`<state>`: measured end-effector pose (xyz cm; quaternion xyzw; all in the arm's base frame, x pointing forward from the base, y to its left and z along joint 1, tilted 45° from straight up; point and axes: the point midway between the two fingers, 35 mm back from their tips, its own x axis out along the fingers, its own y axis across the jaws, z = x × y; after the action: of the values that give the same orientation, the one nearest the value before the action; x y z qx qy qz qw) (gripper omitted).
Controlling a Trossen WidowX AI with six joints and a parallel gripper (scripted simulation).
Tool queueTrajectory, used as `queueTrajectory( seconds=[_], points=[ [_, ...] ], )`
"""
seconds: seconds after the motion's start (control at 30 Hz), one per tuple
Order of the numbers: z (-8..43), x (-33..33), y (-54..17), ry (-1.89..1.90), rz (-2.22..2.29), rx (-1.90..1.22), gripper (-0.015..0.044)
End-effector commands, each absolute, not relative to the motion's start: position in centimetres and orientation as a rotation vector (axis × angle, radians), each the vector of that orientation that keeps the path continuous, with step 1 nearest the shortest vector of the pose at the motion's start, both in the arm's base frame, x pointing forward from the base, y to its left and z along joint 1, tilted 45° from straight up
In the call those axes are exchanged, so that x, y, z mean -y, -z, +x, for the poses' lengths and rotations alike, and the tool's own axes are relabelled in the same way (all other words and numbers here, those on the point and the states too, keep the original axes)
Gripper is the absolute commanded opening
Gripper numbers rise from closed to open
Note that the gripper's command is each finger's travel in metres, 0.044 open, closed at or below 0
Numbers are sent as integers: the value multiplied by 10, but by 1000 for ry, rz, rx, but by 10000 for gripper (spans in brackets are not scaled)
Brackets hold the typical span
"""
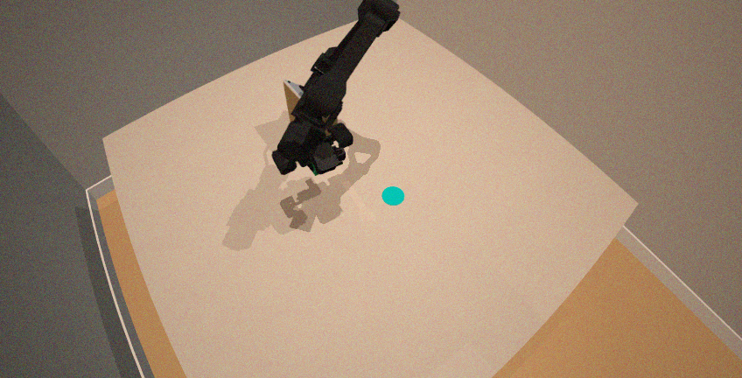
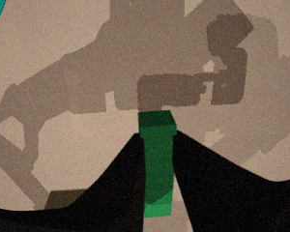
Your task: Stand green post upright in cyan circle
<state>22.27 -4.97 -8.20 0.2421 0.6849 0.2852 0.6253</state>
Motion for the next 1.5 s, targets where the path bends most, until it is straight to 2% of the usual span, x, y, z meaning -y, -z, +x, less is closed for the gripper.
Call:
queueTrajectory(
  seconds=[0.0,0.4,1.47],
  points=[
    [224,58,74,-656,546,-1566,23],
    [225,66,60,-661,547,-1567,23],
    [277,30,17,-564,585,-1626,23]
  ],
)
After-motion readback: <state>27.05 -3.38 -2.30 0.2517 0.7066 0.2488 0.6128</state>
